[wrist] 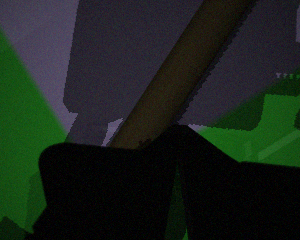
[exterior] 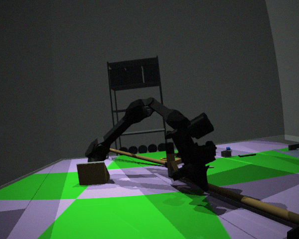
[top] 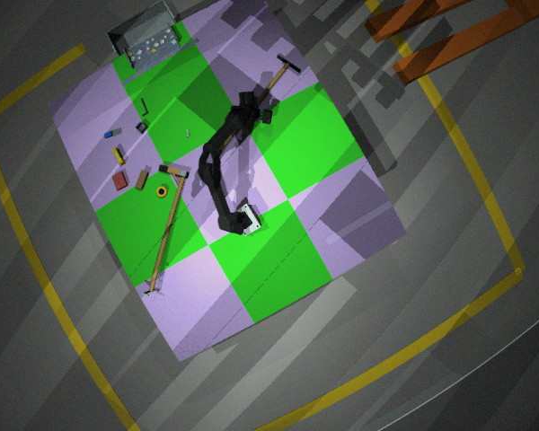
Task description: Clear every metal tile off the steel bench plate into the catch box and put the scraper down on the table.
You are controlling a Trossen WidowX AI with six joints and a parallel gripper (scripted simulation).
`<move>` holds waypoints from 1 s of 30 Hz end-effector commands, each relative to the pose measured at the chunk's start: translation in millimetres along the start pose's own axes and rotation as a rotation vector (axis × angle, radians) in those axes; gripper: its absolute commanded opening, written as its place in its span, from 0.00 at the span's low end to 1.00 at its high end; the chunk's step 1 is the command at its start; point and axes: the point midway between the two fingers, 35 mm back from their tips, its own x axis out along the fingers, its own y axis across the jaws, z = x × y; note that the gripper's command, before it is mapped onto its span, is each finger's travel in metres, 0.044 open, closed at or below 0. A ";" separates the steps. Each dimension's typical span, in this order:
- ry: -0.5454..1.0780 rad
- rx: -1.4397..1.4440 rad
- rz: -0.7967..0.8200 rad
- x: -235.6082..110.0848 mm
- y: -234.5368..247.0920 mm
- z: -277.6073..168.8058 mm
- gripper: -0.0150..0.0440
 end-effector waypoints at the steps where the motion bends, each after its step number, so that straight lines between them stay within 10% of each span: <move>1: 0.001 0.000 0.004 2.3 6.1 2.4 0.25; 30: 0.001 0.000 0.007 8.7 31.5 14.8 0.25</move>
